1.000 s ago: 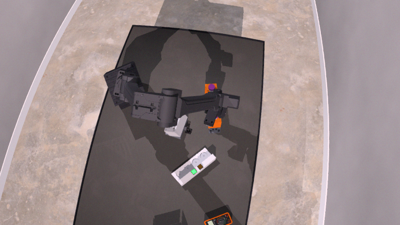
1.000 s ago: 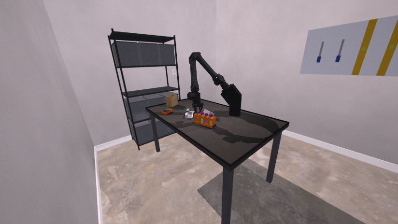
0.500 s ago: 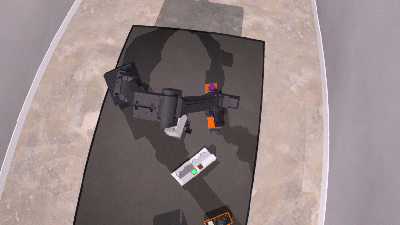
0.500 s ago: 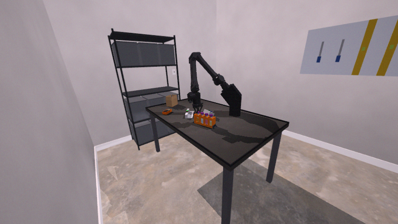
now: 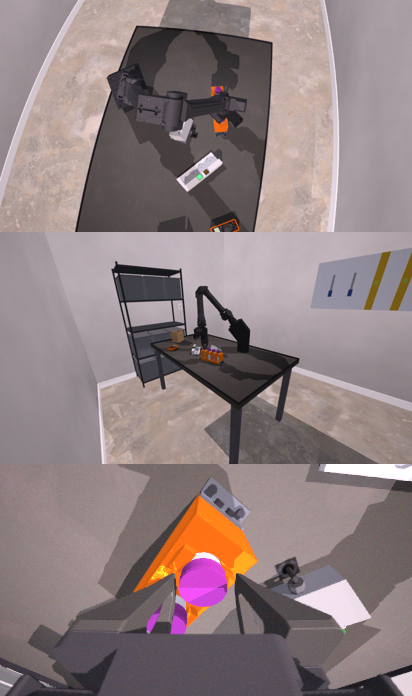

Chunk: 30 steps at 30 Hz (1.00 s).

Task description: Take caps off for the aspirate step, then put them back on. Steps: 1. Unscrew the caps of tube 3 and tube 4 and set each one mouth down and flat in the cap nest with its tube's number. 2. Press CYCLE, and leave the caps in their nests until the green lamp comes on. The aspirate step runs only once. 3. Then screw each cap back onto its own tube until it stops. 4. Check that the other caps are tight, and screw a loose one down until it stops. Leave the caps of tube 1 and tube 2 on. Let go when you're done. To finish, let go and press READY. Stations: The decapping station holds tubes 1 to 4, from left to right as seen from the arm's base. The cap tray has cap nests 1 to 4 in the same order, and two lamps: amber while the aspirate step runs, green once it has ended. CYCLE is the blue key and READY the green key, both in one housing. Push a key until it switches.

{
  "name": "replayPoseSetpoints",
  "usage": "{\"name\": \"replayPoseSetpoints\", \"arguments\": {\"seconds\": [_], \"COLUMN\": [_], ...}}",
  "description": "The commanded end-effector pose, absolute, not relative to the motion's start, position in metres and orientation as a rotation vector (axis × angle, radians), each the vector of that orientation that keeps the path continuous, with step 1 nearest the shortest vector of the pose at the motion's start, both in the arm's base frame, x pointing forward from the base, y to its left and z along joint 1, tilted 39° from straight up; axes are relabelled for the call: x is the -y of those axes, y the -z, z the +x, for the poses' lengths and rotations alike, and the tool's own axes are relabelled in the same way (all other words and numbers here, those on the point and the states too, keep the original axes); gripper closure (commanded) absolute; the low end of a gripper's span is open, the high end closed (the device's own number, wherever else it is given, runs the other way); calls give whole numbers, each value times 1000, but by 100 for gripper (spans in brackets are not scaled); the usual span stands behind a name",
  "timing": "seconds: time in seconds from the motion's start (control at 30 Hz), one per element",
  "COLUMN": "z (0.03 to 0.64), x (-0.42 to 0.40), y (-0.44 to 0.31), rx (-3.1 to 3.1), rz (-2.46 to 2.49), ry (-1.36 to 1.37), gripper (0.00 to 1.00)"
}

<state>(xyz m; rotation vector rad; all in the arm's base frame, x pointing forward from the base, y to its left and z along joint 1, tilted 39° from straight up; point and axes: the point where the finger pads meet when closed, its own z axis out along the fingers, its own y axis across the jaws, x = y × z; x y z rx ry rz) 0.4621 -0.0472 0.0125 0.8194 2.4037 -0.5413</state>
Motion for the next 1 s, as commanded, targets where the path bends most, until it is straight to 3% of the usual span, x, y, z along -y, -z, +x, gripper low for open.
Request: {"name": "replayPoseSetpoints", "arguments": {"seconds": [0.0, 0.63, 0.97], "z": [465, 468, 467], "x": [45, 44, 42], "y": [-12, -12, -9], "rx": [-2514, -2672, -2630], "rz": [529, -341, -1036], "ry": [619, 844, 968], "gripper": [51, 51, 51]}}
